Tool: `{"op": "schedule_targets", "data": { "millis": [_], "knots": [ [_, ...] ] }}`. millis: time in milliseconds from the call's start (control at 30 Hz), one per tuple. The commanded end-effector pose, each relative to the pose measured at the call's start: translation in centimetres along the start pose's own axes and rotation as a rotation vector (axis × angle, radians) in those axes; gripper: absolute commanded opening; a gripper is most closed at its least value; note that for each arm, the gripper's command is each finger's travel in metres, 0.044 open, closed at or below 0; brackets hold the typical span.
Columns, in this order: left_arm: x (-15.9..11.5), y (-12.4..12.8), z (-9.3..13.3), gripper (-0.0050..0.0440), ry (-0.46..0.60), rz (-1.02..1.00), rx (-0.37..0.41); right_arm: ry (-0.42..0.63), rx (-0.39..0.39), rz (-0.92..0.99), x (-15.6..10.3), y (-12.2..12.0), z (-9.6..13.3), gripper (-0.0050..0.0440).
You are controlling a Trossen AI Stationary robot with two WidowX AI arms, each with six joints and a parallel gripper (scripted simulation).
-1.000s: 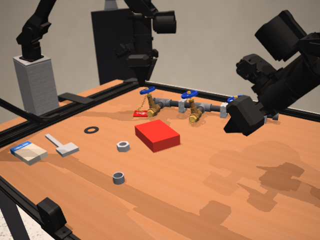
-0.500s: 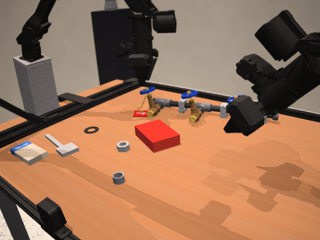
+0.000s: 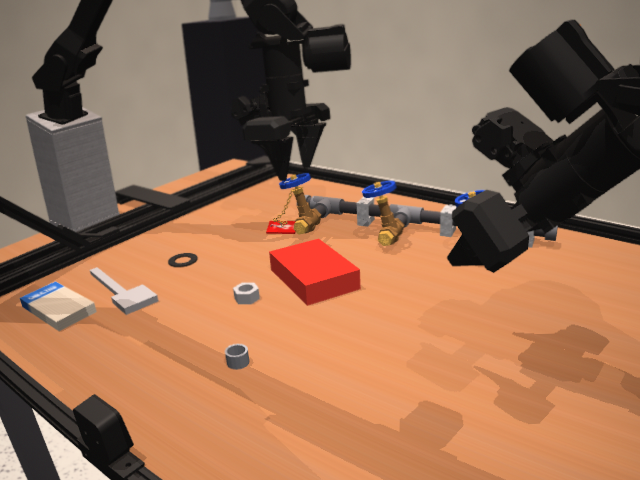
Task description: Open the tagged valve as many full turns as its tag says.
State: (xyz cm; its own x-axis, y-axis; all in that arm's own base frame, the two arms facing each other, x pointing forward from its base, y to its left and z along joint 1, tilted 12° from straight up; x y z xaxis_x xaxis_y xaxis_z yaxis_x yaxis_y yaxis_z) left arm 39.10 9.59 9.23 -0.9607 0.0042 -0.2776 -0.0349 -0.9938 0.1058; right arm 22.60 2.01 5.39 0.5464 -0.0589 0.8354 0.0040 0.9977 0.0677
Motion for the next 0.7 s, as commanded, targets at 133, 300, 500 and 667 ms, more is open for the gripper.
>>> {"op": "schedule_targets", "data": {
  "millis": [133, 300, 500, 667],
  "knots": [
    [0.4, 0.1, -1.1, 0.0400, 0.027, -0.167, -0.012, -0.001, 0.000, 0.000, 0.0, 0.0, 0.0, 0.0400],
    [0.6, 0.2, -1.9, 0.0400, 0.058, -0.325, -0.029, -0.001, 0.000, 0.000, 0.0, 0.0, 0.0, 0.0400],
    [1.0, 0.3, -2.9, 0.0400, 0.094, -0.531, -0.059, -0.001, 0.000, 0.000, 0.0, 0.0, 0.0, 0.0400],
    [1.2, 0.4, -3.4, 0.0400, 0.111, -0.641, -0.078, -0.001, 0.000, 0.000, 0.0, 0.0, 0.0, 0.0400]
  ]
}}
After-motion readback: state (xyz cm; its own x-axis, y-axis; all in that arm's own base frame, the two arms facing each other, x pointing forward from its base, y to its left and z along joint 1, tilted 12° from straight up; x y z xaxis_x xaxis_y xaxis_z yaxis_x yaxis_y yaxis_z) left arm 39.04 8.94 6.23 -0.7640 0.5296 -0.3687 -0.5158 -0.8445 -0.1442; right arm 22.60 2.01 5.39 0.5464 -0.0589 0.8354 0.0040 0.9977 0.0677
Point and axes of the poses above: on each arm, the point midway between the two fingers, 35 mm back from their tips, its own z axis back along the fingers, its own y axis across the jaws, x = y × z, the point moved 9 cm from there along z, back along the fingers, and after that the axes turned 1 degree about -z, right-handed, at the moved point
